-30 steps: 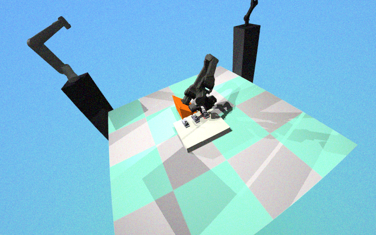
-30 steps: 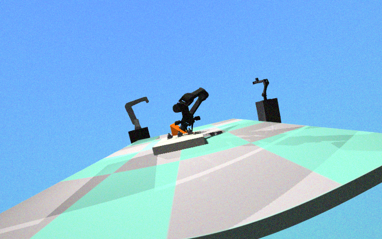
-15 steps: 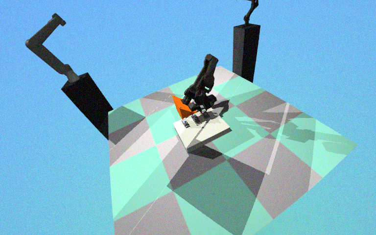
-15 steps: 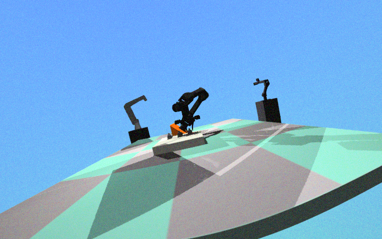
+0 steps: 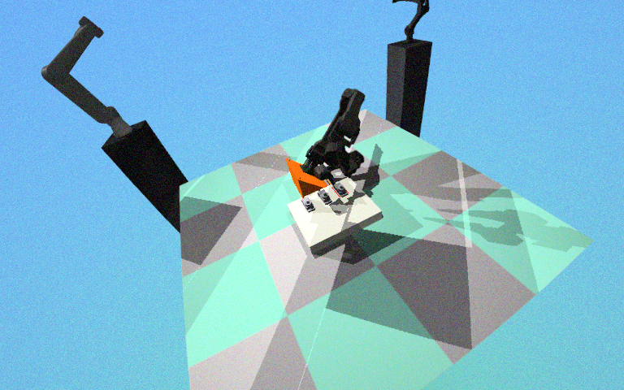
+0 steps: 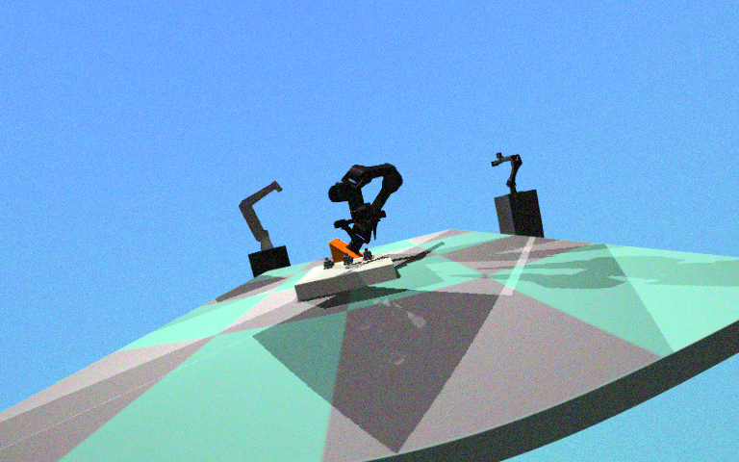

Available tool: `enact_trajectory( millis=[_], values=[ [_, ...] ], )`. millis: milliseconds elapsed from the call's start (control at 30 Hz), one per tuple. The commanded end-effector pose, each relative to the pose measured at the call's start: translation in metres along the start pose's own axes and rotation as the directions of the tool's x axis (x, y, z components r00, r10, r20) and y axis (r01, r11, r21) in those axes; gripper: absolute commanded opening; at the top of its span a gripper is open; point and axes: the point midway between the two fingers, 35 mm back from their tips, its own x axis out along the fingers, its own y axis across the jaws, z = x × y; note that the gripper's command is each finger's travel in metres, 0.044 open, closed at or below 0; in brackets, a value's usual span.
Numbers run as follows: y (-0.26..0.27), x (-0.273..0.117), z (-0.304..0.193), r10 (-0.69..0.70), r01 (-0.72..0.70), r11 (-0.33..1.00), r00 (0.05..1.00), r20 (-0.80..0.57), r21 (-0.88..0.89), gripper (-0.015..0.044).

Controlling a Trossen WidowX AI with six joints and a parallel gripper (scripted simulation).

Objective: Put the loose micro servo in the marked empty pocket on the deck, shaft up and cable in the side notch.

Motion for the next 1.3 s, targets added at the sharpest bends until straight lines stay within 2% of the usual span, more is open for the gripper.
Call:
enact_trajectory(
  millis=[0,200,367,567,1267],
  values=[
    [-0.001,-0.02,0.033,0.001,-0.001,1.0,1.0,0.0,0.003,0.044],
    [-0.002,-0.046,0.078,0.001,-0.001,1.0,1.0,0.0,-0.001,0.044],
    [-0.002,-0.051,0.078,-0.006,0.006,1.0,1.0,0.012,0.001,0.044],
    [-0.002,-0.083,0.07,-0.06,0.058,0.998,0.993,0.104,0.023,0.044],
    [-0.002,-0.084,0.07,-0.063,0.06,0.998,0.992,0.108,0.024,0.044]
  ],
)
